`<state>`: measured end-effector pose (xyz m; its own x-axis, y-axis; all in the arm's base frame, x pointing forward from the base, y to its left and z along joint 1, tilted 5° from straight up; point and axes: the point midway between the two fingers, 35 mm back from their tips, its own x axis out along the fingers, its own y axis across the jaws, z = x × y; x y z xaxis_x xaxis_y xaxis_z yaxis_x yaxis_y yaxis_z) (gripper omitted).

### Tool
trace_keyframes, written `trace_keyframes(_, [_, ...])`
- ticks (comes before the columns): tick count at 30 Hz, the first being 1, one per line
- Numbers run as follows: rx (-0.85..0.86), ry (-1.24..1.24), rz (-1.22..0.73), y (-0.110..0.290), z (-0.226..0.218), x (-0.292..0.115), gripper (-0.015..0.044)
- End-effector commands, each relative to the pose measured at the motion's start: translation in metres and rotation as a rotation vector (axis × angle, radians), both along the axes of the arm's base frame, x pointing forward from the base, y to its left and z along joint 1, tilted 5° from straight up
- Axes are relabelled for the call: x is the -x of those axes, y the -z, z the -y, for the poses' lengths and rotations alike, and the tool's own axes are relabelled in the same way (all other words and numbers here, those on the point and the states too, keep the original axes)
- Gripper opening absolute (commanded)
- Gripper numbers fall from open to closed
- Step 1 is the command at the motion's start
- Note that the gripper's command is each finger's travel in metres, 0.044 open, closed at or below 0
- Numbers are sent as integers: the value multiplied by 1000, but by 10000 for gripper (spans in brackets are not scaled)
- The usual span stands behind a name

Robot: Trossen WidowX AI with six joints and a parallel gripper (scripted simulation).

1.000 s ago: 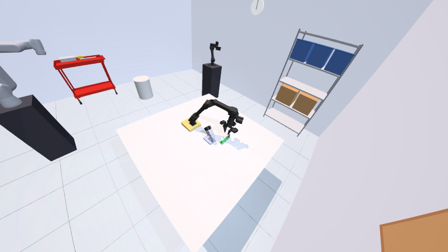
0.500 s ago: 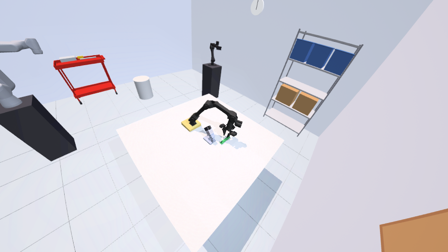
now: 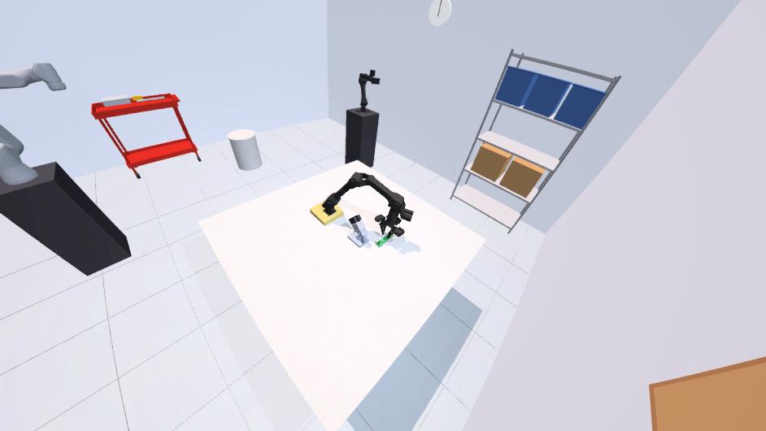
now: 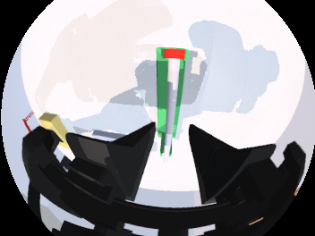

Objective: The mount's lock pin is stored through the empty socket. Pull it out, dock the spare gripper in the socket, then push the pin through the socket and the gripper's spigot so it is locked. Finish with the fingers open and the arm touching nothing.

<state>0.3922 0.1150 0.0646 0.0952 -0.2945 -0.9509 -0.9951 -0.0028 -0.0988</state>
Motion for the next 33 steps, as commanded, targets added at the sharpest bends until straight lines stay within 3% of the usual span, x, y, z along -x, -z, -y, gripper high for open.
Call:
trace_keyframes(1, [8,-3,-11,10,2,1,180])
trace_keyframes(21, [8,-3,-11,29,3,1,180])
trace_keyframes(28, [8,-3,-11,29,3,1,0])
trace_keyframes(33, [8,-3,-11,29,3,1,0])
